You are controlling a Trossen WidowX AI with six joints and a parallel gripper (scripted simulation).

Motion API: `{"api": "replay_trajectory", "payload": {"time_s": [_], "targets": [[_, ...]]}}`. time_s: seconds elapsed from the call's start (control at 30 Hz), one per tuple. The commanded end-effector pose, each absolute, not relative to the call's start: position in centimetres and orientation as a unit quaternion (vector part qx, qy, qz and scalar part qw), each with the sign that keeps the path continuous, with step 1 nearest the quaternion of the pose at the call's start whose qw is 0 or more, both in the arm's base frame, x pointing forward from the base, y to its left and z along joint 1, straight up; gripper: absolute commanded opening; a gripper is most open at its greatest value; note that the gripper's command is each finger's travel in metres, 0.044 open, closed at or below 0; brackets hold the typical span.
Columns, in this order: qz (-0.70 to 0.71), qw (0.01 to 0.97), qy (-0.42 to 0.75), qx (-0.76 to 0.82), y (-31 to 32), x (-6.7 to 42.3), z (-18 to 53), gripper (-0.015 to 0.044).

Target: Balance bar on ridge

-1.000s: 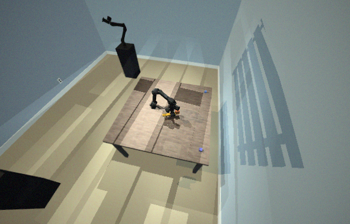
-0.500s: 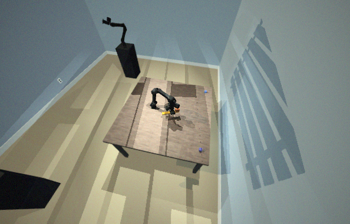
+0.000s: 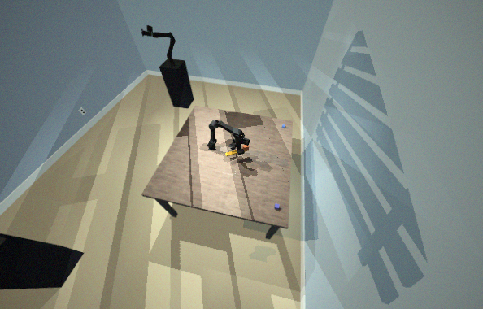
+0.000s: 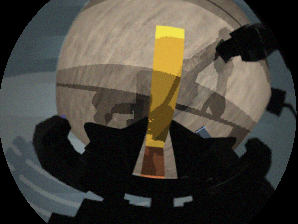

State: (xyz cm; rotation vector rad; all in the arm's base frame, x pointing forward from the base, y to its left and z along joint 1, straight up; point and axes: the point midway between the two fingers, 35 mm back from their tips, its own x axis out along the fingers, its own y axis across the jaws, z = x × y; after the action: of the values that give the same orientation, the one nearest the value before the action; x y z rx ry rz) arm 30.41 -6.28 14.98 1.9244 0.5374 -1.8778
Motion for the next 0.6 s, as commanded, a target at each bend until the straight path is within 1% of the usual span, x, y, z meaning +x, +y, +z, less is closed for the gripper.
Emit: {"api": "replay_trajectory", "payload": {"time_s": [0.0, 0.57], "targets": [[-0.663, 0.221, 0.211, 0.684, -4.7, 30.4, 15.3, 0.0], [-0.631, 0.302, 0.293, 0.652, 2.0, 30.0, 15.4, 0.0]]}}
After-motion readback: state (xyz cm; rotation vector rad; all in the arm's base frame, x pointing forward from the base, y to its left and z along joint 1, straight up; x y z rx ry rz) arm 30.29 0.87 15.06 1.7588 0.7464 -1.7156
